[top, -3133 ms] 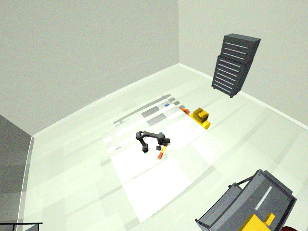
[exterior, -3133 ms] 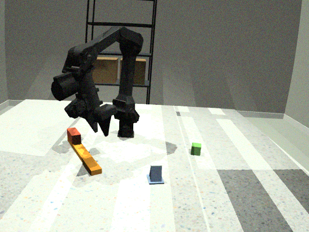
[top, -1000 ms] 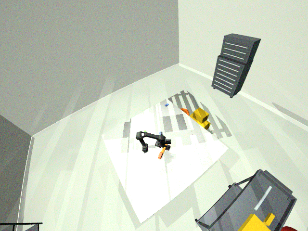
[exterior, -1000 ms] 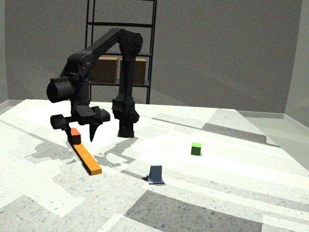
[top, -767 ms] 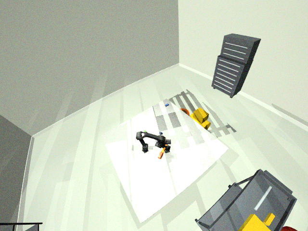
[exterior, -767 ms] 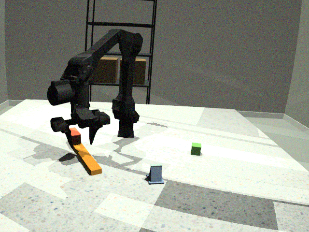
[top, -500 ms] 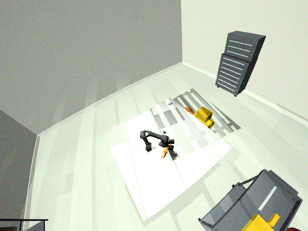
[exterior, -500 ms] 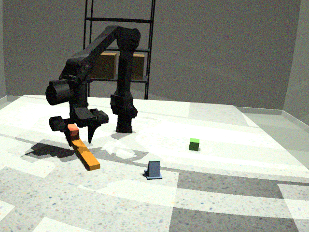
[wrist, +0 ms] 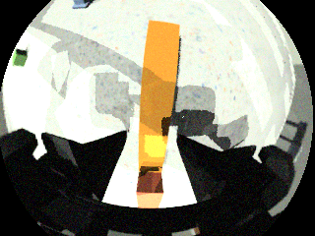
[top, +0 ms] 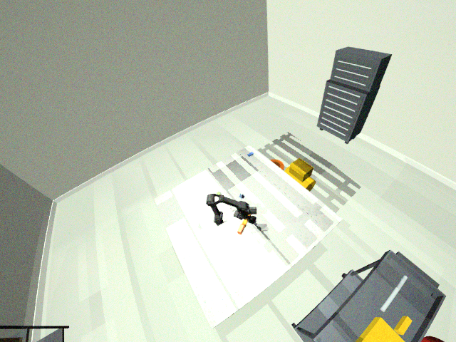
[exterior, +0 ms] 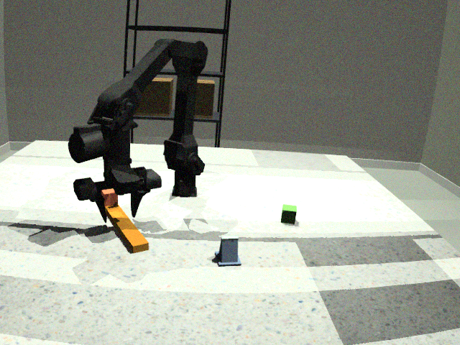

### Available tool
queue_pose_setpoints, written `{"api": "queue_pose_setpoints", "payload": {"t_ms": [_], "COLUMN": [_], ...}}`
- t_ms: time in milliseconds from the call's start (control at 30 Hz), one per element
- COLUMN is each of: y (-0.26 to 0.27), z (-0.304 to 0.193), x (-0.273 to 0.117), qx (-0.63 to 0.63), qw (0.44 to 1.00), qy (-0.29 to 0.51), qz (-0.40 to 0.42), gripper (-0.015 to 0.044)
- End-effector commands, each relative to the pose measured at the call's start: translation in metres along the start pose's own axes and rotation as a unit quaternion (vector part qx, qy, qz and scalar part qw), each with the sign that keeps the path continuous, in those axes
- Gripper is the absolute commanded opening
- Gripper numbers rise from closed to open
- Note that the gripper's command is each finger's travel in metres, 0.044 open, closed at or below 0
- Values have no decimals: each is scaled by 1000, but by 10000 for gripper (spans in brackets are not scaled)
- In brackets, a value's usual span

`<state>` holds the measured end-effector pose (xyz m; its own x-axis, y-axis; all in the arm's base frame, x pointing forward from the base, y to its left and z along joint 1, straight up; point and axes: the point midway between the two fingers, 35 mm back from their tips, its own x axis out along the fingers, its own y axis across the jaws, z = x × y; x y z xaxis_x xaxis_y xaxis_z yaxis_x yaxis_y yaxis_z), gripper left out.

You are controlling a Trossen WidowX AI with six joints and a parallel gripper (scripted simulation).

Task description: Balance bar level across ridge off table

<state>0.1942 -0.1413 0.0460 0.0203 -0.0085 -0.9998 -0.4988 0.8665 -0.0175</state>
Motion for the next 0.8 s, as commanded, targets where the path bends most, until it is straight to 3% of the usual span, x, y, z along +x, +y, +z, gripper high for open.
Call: {"api": "queue_pose_setpoints", "payload": {"t_ms": [0, 67, 267, 533, 667, 767], "y": [-1, -1, 0, 0, -1, -2], "z": [-1, -1, 0, 0, 0, 1], "x": [0, 0, 0, 0, -6, -13], "qx": [-3, -3, 0, 0, 0, 0], "qw": [1000, 1000, 1000, 1000, 1000, 1000], "qy": [2, 2, 0, 0, 0, 0], "qz": [-2, -2, 0, 0, 0, 0], "gripper": [315, 315, 158, 104, 0, 0]}}
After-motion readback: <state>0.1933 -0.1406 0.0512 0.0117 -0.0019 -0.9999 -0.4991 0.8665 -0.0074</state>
